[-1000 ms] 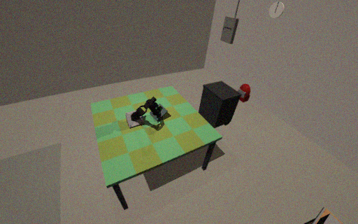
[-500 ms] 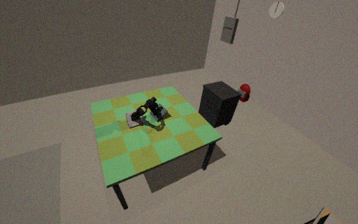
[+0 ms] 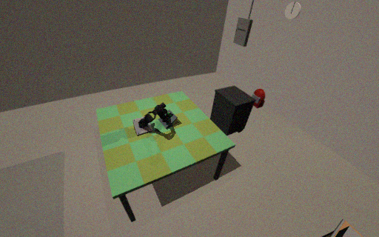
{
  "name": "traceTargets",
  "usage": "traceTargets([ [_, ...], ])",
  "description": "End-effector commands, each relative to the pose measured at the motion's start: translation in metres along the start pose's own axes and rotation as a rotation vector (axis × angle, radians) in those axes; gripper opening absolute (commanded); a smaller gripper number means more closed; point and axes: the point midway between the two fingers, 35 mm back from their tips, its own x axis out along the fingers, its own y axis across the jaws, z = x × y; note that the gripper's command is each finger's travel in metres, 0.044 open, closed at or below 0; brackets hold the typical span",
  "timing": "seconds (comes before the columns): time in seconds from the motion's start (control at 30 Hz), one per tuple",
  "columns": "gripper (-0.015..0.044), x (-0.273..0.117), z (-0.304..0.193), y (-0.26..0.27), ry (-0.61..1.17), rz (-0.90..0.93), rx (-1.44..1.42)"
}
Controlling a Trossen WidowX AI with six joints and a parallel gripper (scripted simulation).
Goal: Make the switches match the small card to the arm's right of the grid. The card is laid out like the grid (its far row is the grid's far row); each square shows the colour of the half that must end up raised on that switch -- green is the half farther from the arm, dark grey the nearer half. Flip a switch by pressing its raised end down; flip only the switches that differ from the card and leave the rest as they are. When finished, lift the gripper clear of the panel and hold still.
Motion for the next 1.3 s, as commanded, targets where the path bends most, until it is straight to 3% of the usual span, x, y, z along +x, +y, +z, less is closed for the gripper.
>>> traceTargets([
  [0.0, 0.0000, 0.001, -0.002, 0.001, 0.002, 0.003, -0.006],
  [0.3, 0.0000, -0.001, 0.000, 0.000, 0.001, 0.000, -0.001],
  [0.53, 0.0000, -0.063, -0.004, 0.001, -0.022, 0.005, -0.007],
  [0.73, 0.0000, -0.064, -0.002, 0.002, -0.022, 0.005, -0.007],
  [0.9, 0.0000, -0.071, 0.027, 0.012, -0.023, 0.006, -0.006],
  [1.27, 0.0000, -0.071, 0.027, 0.012, -0.023, 0.006, -0.006],
])
